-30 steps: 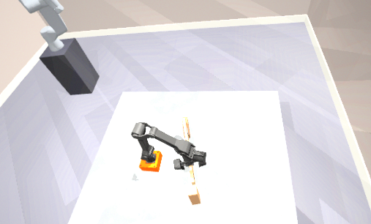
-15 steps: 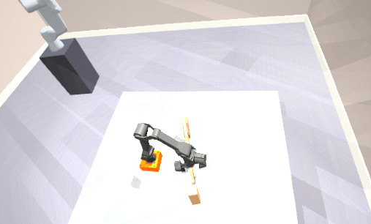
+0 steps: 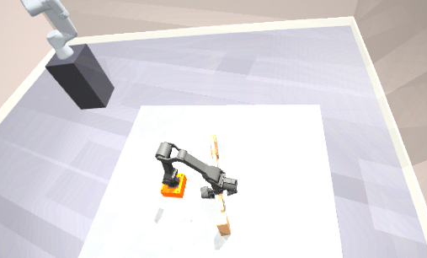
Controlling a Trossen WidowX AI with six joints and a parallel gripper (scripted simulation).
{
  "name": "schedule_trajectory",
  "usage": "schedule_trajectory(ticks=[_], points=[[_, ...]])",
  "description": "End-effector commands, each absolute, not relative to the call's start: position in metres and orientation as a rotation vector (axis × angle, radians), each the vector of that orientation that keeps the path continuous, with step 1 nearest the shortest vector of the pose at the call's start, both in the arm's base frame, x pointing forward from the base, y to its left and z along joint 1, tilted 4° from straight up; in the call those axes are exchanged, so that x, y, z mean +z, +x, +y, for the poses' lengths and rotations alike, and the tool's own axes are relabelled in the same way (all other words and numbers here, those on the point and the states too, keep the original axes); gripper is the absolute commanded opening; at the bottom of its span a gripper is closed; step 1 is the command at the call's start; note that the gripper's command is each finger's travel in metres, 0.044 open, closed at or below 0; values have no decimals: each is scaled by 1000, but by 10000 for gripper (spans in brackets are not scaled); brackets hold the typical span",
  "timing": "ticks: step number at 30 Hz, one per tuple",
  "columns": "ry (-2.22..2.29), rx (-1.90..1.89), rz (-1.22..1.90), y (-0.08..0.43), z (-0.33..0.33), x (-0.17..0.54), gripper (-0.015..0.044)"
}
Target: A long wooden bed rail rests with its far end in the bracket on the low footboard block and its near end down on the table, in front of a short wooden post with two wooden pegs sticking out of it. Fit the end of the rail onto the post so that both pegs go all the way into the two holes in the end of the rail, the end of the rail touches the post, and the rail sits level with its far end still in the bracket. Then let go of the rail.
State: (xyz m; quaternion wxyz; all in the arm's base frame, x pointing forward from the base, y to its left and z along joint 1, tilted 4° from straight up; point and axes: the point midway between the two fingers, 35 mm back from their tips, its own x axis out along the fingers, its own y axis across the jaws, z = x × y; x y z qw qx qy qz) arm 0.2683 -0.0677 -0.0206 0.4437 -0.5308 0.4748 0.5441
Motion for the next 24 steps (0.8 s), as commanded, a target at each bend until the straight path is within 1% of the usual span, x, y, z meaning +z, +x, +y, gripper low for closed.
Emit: schedule_trajectory(ticks=[1, 8, 15, 16, 24], points=[[-1316, 1358, 1174, 266, -67, -22, 256], [-1316, 1358, 1174, 266, -67, -22, 72], [-1316, 1358, 1174, 266, -67, -22, 26], [-1316, 1358, 1174, 266, -67, -22, 0], [-1316, 1358, 1174, 266, -67, -22, 0]])
